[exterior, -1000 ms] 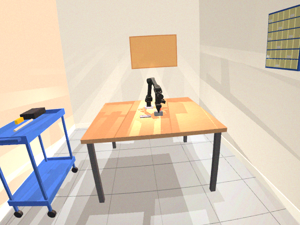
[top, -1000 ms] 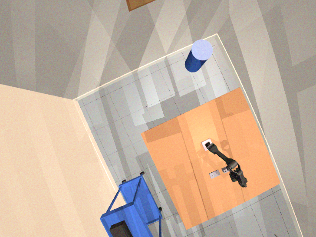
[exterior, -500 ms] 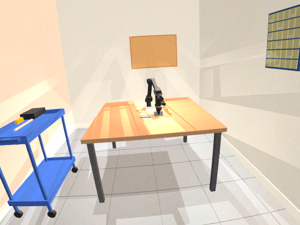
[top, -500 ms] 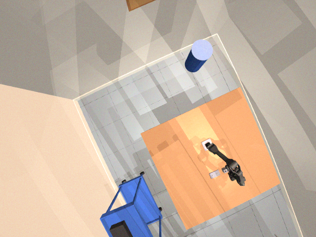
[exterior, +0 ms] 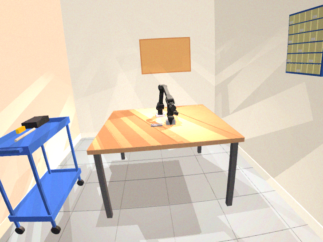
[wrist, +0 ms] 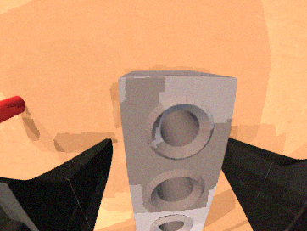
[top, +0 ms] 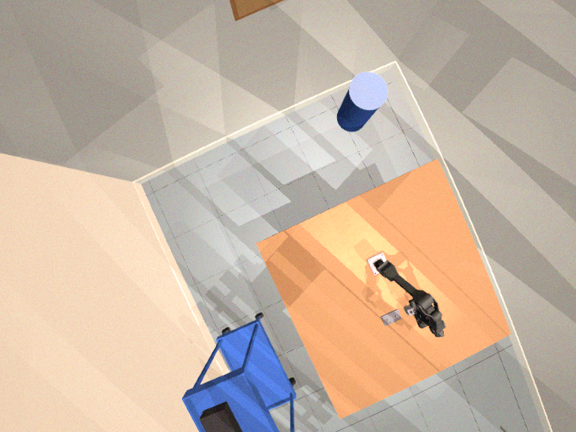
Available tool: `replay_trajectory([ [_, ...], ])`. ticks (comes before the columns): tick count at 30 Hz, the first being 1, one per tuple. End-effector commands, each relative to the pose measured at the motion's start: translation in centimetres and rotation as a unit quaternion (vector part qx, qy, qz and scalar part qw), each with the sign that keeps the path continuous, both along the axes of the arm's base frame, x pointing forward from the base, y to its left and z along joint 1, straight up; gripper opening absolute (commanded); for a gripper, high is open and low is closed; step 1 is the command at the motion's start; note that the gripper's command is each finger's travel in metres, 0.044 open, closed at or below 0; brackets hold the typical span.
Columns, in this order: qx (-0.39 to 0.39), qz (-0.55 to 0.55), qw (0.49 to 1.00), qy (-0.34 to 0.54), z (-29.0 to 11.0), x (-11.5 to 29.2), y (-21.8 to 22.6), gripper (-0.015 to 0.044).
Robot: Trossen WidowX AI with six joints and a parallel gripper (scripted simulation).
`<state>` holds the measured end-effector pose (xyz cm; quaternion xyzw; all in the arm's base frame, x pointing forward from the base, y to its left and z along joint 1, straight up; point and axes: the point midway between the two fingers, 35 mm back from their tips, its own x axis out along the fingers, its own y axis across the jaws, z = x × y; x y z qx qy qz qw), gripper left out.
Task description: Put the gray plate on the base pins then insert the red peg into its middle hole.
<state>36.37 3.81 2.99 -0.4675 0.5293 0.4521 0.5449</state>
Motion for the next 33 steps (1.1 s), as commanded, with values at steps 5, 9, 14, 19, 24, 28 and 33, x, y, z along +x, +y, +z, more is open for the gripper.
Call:
replay_trajectory([
  [5, 0.003, -0.002, 1.000, 0.000, -0.1, 0.0, 0.1, 0.0145],
  [9, 0.003, -0.002, 1.000, 0.000, -0.1, 0.0, 0.1, 0.0118],
  [14, 0.003, -0.002, 1.000, 0.000, 0.1, 0.1, 0.1, 0.0026],
  [19, 0.003, -0.002, 1.000, 0.000, 1.6, 0.4, 0.0, 0.0000],
  [24, 0.003, -0.002, 1.000, -0.001, 3.1, 0.7, 0.0, 0.0000],
  [28, 0.003, -0.002, 1.000, -0.002, 4.4, 0.8, -0.1, 0.0000],
  [33, 0.003, -0.002, 1.000, -0.002, 6.0, 0.9, -0.1, 0.0000],
])
